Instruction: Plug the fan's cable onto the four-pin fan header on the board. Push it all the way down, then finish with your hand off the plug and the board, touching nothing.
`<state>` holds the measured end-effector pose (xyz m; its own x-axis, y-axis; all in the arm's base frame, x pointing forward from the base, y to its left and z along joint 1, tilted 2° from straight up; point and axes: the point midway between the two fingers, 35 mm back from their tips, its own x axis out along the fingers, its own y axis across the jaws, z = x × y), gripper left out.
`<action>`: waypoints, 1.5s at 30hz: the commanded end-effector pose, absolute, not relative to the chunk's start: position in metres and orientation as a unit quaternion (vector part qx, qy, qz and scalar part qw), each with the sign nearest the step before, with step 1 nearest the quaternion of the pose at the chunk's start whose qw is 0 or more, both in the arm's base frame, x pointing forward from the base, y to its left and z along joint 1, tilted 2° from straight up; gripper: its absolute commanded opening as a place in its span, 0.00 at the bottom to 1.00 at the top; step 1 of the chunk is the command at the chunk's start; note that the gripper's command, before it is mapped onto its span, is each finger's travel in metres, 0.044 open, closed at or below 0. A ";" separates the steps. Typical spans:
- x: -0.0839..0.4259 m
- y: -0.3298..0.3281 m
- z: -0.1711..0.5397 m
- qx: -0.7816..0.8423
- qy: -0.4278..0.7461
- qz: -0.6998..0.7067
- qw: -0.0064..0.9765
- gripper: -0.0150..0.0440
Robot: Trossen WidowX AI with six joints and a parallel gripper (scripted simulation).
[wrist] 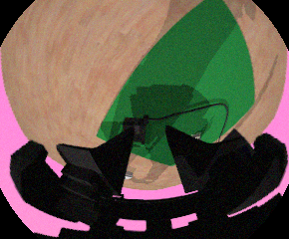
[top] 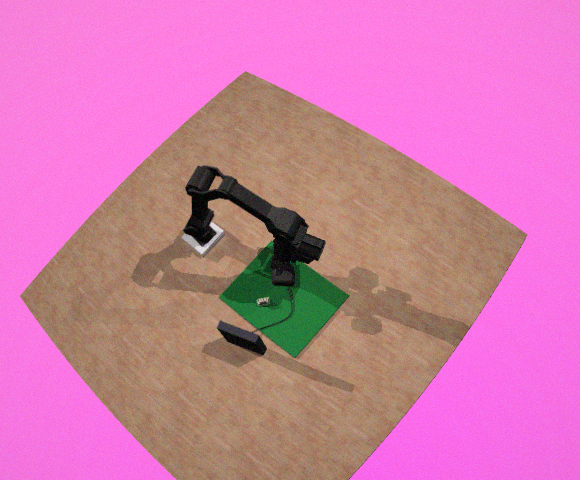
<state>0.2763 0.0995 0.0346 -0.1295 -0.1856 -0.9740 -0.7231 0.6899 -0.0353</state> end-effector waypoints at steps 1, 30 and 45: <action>0.275 0.099 0.023 -0.318 0.719 0.232 0.573 0.61; 0.275 0.099 0.023 -0.318 0.719 0.232 0.573 0.61; 0.276 0.099 0.046 -0.312 0.703 0.239 0.593 0.60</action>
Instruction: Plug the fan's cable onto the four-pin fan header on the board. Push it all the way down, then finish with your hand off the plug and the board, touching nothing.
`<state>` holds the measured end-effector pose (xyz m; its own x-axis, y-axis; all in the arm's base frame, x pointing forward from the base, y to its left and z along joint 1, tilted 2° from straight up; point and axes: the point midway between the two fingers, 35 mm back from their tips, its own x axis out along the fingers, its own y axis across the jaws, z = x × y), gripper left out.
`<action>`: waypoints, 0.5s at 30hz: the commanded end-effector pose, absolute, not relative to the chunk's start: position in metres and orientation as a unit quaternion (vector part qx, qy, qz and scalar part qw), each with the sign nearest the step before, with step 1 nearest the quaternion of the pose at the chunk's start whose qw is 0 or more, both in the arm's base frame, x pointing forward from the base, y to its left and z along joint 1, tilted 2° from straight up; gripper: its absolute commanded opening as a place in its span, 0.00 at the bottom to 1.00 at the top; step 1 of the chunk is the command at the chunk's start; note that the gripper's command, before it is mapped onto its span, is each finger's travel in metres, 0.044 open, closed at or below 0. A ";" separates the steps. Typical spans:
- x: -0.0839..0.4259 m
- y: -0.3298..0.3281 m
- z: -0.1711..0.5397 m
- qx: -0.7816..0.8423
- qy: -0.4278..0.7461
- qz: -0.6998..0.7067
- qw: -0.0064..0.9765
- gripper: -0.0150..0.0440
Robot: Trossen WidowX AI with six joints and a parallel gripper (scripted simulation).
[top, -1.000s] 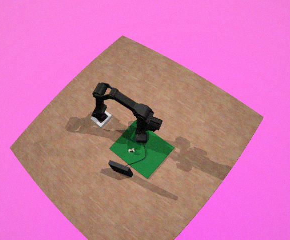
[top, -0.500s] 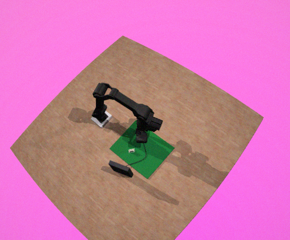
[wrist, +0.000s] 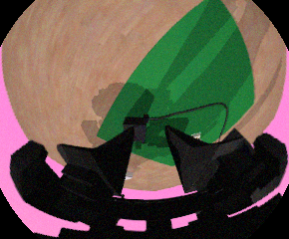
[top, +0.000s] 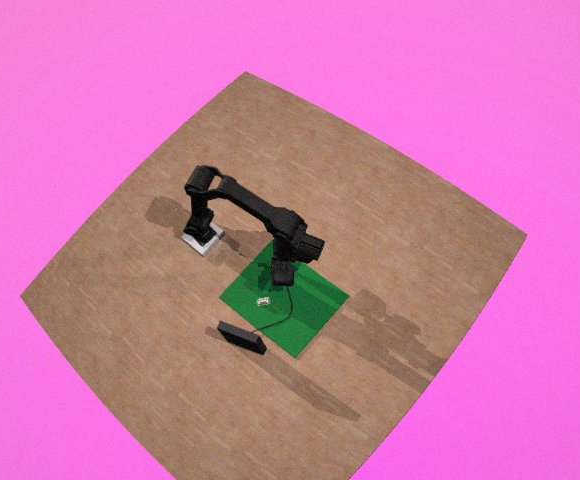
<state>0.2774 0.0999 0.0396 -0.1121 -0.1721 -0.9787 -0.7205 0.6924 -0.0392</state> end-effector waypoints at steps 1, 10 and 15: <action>0.276 0.099 0.049 -0.310 0.699 0.241 0.597 0.60; 0.273 0.096 0.079 -0.296 0.666 0.258 0.634 0.60; 0.270 0.095 0.094 -0.289 0.647 0.267 0.653 0.60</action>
